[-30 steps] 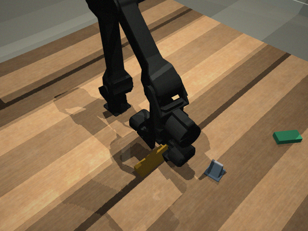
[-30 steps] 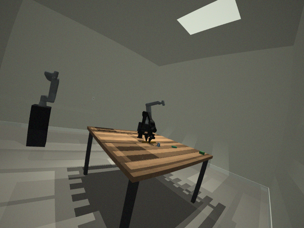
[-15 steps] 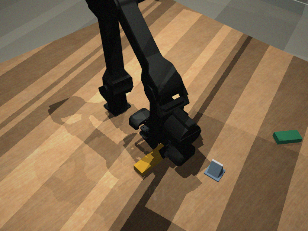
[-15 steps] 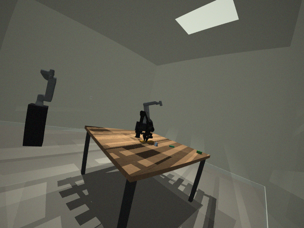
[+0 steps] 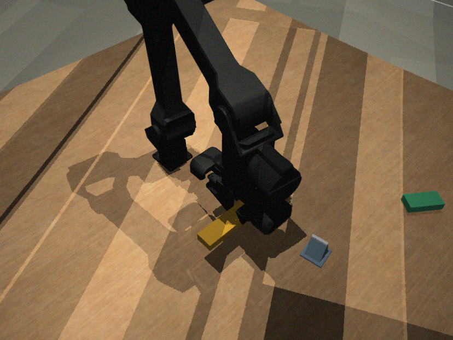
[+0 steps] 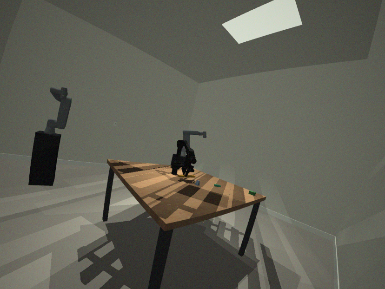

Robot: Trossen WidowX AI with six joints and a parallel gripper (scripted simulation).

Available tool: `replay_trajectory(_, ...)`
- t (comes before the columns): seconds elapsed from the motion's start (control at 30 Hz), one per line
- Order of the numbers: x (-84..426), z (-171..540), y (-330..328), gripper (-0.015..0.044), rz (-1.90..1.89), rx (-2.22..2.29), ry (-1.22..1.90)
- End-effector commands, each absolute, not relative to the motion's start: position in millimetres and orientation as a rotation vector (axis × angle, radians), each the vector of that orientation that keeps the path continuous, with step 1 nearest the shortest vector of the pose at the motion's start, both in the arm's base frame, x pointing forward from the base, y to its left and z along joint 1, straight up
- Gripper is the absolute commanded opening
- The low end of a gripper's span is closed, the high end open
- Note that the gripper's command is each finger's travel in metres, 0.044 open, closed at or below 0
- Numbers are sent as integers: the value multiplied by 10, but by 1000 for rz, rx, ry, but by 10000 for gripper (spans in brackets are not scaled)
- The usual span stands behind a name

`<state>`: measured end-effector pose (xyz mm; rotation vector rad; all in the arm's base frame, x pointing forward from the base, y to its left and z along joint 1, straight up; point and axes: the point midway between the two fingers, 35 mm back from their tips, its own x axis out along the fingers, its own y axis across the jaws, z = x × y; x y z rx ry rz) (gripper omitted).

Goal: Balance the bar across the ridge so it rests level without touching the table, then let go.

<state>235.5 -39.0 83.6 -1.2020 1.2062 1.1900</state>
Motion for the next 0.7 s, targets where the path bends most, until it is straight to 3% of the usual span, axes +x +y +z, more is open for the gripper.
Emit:
replay_trajectory(0.0,2365,963,-395,0,1184,-1210,1201)
replay_trajectory(0.67,2333,1414,-385,0,1188,-1216,1200)
